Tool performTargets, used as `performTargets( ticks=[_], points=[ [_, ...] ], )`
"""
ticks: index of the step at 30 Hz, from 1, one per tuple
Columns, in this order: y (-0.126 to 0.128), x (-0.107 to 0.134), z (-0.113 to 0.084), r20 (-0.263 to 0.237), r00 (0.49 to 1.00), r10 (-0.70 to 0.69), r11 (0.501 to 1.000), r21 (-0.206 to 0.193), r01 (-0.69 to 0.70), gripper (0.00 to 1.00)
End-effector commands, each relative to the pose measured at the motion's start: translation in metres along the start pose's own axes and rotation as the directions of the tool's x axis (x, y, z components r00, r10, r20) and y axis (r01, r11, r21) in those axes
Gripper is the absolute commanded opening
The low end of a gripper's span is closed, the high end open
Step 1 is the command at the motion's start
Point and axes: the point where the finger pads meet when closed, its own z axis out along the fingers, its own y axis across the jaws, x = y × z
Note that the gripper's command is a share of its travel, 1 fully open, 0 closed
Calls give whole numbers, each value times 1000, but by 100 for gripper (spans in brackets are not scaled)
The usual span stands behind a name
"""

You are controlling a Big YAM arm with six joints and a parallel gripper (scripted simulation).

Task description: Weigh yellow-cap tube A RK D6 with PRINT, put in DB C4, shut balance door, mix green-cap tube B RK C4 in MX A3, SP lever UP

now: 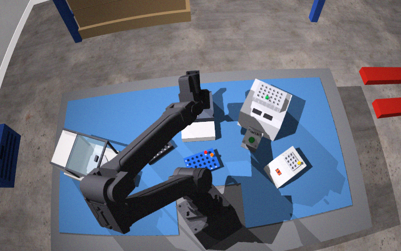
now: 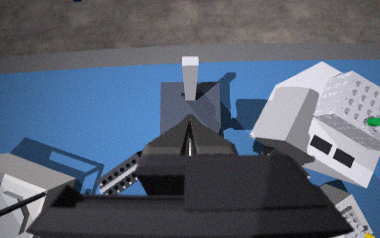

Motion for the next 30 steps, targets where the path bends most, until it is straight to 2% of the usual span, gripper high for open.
performTargets(
  ticks=[1,4,30],
  points=[
    [-1,8,2,-28,1000,-3,1000,0,3,0],
    [1,-1,0,-10,1000,-12,1000,-2,12,0],
    [1,-1,0,-10,1000,-12,1000,-2,12,0]
  ],
)
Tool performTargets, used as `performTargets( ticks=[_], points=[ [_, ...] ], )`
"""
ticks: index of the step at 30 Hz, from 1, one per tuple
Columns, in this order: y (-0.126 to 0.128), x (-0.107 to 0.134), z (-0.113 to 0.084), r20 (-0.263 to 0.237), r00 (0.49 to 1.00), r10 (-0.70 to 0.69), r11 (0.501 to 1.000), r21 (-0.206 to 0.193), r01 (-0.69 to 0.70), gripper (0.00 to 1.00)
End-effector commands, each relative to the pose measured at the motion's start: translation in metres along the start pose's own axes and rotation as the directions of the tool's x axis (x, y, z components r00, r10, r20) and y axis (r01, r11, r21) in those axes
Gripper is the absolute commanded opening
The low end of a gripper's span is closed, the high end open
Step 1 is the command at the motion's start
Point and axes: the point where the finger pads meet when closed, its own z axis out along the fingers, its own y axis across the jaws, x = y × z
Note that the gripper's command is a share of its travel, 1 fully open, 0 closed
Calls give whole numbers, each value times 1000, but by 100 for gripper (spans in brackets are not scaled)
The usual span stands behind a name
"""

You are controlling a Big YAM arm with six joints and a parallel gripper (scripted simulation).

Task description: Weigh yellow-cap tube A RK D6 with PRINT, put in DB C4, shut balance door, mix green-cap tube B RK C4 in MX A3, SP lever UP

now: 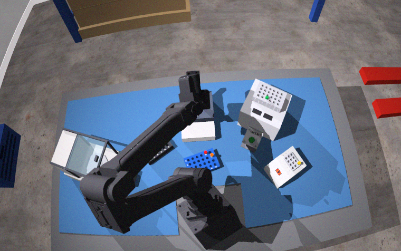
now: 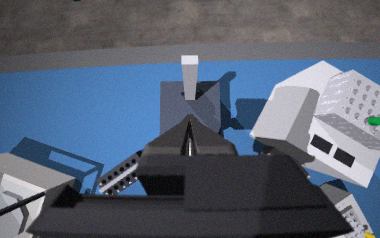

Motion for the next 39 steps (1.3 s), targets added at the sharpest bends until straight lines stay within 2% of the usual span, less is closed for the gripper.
performTargets(
  ticks=[1,24,25,26,39],
  points=[
    [1,-2,0,-6,1000,-12,1000,-3,12,0],
    [1,-2,0,-6,1000,-12,1000,-3,12,0],
    [4,-26,-1,37,999,-18,1000,-4,18,0],
    [3,-18,-2,29,999,-14,1000,-3,14,0],
    [3,-18,-2,29,999,-14,1000,-3,14,0]
  ],
)
